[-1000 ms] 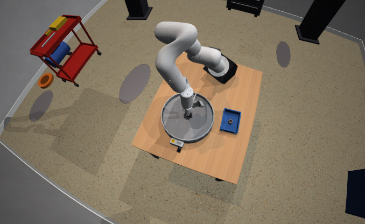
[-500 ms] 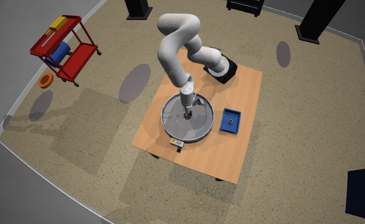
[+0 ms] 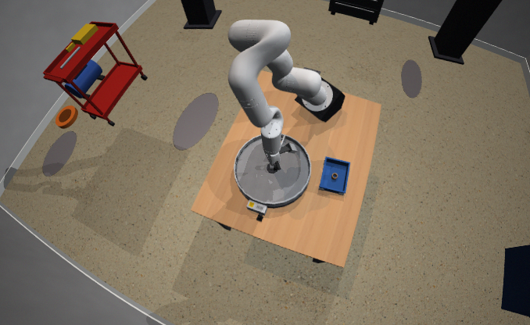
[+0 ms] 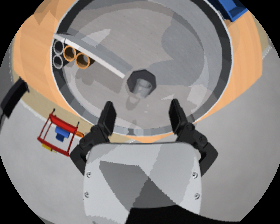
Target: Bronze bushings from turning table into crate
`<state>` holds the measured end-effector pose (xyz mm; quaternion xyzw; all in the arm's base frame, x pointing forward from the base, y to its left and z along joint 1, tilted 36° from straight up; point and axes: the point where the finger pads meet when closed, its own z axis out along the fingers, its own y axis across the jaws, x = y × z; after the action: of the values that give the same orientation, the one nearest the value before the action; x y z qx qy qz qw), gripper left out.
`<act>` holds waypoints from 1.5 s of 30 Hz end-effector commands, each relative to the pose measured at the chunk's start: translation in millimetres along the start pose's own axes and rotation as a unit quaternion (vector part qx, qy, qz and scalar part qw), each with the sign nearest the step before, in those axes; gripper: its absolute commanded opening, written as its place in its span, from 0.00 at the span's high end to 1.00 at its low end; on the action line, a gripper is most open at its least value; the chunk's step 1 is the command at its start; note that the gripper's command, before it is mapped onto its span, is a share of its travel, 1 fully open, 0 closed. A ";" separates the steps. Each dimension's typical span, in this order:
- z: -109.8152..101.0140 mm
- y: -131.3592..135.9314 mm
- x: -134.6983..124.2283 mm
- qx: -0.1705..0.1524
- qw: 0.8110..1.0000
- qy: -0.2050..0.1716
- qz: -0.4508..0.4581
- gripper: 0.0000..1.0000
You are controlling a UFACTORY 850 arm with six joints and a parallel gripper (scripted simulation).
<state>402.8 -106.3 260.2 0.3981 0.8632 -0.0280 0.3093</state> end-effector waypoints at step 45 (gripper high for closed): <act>-0.2 0.3 -0.4 0.000 1.000 0.000 0.000 0.59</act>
<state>402.8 -106.3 260.2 0.3982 0.8632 -0.0280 0.3091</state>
